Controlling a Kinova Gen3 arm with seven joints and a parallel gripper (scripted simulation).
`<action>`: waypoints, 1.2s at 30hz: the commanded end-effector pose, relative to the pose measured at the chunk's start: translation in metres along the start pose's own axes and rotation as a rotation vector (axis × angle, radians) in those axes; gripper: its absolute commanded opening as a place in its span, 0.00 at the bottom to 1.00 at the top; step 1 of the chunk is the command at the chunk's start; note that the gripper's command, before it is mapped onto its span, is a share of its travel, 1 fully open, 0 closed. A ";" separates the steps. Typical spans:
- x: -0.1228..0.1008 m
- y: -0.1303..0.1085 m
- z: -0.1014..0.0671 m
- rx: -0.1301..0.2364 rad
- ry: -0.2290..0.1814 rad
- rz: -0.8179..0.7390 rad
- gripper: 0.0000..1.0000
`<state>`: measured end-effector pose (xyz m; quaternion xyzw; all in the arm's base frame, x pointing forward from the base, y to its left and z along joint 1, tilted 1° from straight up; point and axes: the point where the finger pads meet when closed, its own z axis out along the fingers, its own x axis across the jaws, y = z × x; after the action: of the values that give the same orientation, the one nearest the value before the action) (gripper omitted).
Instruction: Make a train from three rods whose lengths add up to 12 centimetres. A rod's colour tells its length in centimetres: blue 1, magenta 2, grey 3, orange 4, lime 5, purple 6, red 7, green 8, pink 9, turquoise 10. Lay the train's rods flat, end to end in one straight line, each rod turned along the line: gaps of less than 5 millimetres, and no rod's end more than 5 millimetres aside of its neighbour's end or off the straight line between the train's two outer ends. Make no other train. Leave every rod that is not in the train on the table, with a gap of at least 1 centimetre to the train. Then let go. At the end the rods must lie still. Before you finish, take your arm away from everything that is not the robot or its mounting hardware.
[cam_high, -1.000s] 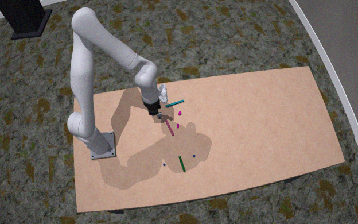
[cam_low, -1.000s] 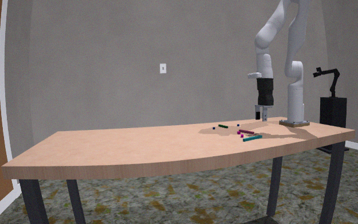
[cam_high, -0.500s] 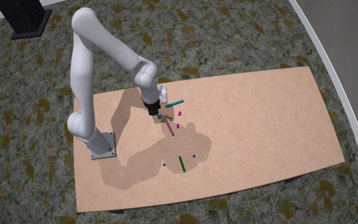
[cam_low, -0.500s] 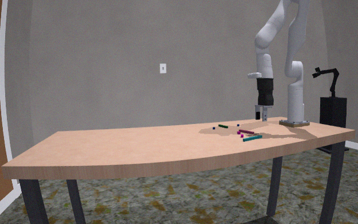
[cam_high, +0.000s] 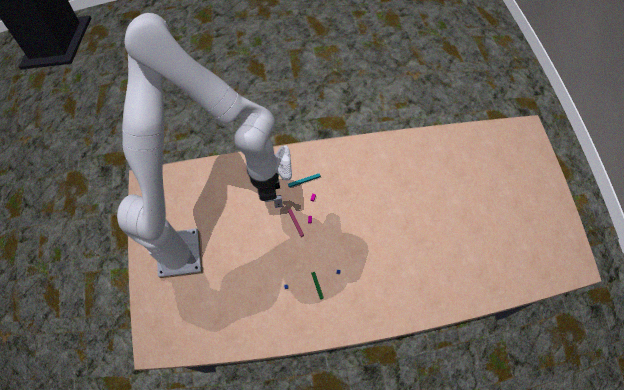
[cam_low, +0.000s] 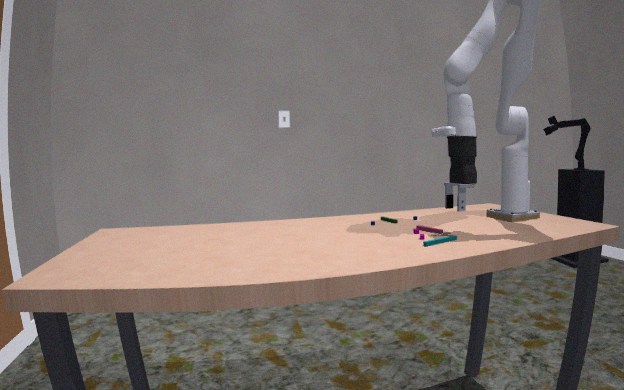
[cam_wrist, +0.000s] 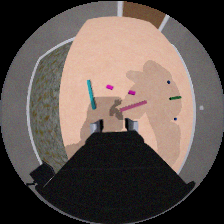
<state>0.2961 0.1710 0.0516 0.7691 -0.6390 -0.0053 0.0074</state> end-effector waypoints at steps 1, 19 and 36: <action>0.000 0.000 0.000 0.001 -0.001 0.000 1.00; 0.035 -0.022 0.003 -0.016 0.006 0.365 1.00; 0.125 -0.064 0.003 -0.015 0.009 1.244 1.00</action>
<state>0.3724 0.0820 0.0526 0.2976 -0.9546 -0.0110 0.0084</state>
